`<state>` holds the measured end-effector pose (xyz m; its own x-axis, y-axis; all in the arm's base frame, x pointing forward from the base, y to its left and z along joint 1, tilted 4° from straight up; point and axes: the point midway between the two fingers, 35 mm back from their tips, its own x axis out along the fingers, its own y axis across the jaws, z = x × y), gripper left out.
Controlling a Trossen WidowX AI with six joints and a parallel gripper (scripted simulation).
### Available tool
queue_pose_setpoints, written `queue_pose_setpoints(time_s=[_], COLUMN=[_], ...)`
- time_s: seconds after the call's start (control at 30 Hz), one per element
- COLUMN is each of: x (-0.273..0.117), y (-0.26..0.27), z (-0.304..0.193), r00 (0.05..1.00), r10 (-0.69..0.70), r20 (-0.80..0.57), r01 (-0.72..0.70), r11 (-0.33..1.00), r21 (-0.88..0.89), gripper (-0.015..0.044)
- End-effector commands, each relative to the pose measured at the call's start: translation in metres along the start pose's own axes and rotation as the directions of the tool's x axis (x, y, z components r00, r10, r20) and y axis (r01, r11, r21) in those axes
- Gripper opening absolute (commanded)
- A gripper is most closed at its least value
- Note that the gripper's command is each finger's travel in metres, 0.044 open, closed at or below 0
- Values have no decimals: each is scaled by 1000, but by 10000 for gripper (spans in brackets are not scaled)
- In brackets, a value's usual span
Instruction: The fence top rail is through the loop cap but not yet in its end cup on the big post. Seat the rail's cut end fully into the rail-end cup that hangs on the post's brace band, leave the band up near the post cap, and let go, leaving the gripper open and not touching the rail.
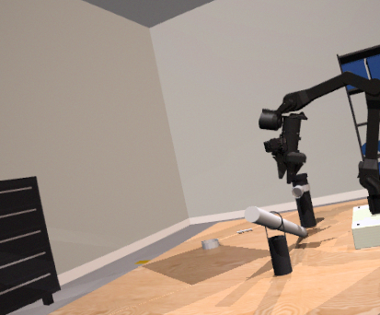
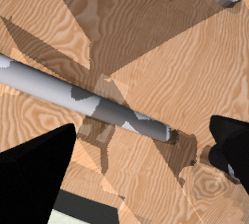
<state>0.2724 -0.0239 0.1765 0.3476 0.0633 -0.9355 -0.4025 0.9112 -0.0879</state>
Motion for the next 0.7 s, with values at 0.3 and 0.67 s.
queue_pose_setpoints(time_s=[0.3, 0.67], x=[67, 67], y=[31, 31], z=[-3, -3], r00=[941, 941], r10=[153, 153], r20=[-303, -303], r01=[-339, -339], r11=[431, 431], r21=[-836, -836], gripper=[440, 440])
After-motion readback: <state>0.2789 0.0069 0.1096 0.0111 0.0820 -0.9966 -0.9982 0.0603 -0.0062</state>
